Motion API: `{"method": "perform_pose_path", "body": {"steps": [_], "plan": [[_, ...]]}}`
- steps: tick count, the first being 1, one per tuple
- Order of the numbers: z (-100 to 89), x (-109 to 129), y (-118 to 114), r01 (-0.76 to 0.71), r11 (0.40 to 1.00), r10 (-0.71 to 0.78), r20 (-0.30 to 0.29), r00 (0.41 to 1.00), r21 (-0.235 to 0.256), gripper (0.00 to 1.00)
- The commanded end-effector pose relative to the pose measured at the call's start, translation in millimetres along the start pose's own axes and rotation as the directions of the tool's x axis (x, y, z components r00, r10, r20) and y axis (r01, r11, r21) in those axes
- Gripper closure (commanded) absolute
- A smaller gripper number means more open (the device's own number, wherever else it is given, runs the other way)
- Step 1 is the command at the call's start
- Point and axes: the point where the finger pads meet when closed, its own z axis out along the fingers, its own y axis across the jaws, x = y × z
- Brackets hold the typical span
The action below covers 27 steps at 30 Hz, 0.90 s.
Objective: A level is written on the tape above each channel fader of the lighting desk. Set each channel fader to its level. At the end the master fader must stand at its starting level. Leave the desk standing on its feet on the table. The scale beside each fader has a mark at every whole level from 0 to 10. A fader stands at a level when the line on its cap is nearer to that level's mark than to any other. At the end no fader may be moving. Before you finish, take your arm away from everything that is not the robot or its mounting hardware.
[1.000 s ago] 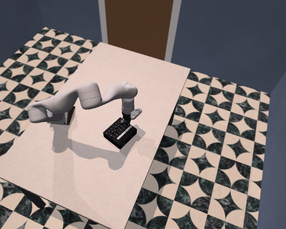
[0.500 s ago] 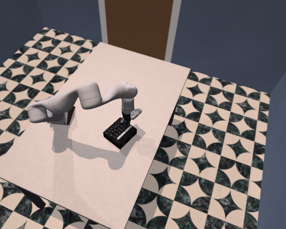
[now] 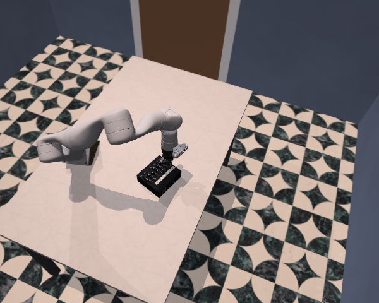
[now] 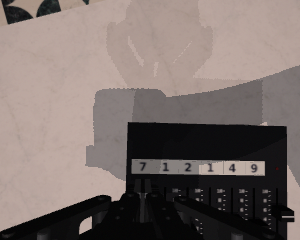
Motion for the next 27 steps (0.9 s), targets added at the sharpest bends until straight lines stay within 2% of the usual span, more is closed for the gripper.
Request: {"method": "perform_pose_path", "body": {"steps": [1, 27], "plan": [[-1.0, -0.7, -0.7, 0.001, 1.0, -0.001, 0.0, 1.0, 0.002, 1.0], [-3.7, 5.3, -0.7, 0.001, 1.0, -0.001, 0.0, 1.0, 0.002, 1.0]]}}
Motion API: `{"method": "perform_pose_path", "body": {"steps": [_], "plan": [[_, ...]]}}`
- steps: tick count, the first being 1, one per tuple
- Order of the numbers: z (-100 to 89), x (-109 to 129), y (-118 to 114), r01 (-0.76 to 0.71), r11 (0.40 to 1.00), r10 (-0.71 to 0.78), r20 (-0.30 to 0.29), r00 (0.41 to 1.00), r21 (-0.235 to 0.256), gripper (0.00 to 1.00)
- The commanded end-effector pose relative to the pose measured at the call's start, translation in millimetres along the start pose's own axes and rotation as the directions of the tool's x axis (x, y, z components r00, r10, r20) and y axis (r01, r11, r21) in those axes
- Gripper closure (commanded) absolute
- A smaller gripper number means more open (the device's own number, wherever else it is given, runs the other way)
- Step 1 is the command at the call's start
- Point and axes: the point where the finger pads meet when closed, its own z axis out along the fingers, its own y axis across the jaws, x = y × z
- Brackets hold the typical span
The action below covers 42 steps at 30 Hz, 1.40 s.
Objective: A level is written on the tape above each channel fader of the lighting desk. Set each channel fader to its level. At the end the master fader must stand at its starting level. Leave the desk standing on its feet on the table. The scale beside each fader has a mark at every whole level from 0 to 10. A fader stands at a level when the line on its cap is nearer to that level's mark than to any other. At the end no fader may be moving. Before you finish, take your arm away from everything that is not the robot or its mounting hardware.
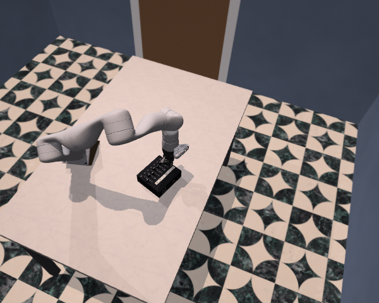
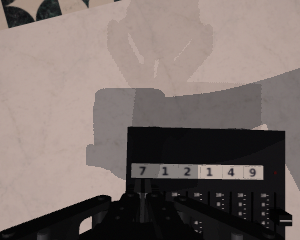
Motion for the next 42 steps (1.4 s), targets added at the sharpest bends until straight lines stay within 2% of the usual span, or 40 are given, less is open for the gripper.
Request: {"method": "perform_pose_path", "body": {"steps": [1, 15, 42], "plan": [[-3.4, 0.6, -0.8, 0.0, 1.0, 0.0, -0.002, 1.0, 0.003, 1.0], [-37.8, 0.6, -0.7, 0.0, 1.0, 0.0, -0.002, 1.0, 0.003, 1.0], [-39.3, 0.9, -0.9, -0.002, 1.0, 0.002, -0.003, 1.0, 0.004, 1.0]]}}
